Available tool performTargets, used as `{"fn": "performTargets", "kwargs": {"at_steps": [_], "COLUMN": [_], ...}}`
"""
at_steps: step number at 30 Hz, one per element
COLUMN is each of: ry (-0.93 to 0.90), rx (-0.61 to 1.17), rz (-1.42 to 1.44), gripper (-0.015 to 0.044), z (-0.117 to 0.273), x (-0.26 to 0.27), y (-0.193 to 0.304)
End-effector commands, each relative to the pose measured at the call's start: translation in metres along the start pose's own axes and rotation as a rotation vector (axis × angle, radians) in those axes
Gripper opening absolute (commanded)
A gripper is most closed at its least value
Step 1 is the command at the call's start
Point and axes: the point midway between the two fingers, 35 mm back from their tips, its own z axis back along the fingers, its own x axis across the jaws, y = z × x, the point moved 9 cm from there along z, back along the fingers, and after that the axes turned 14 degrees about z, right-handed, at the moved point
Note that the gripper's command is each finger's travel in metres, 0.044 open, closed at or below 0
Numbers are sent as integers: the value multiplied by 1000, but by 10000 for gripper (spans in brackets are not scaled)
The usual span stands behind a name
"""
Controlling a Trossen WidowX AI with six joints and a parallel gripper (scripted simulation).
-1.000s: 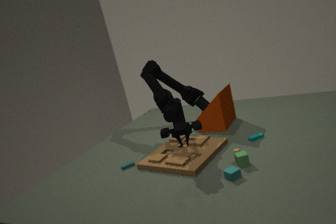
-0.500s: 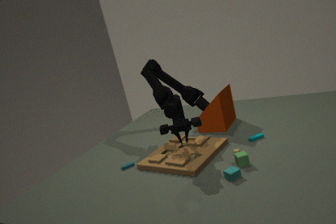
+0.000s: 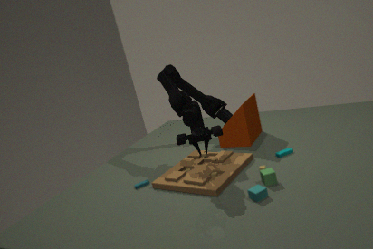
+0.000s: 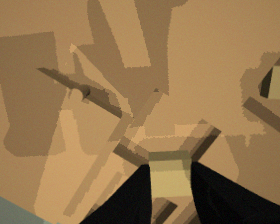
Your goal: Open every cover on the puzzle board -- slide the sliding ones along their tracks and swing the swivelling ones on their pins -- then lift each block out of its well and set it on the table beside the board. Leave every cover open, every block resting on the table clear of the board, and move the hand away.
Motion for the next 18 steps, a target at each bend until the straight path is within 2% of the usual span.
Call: {"fn": "performTargets", "kwargs": {"at_steps": [1, 18], "ry": [-2, -4], "rx": [-7, -8], "rz": [-9, -9], "gripper": [80, 80], "z": [6, 45], "x": [-1, -1], "y": [-1, -1]}}
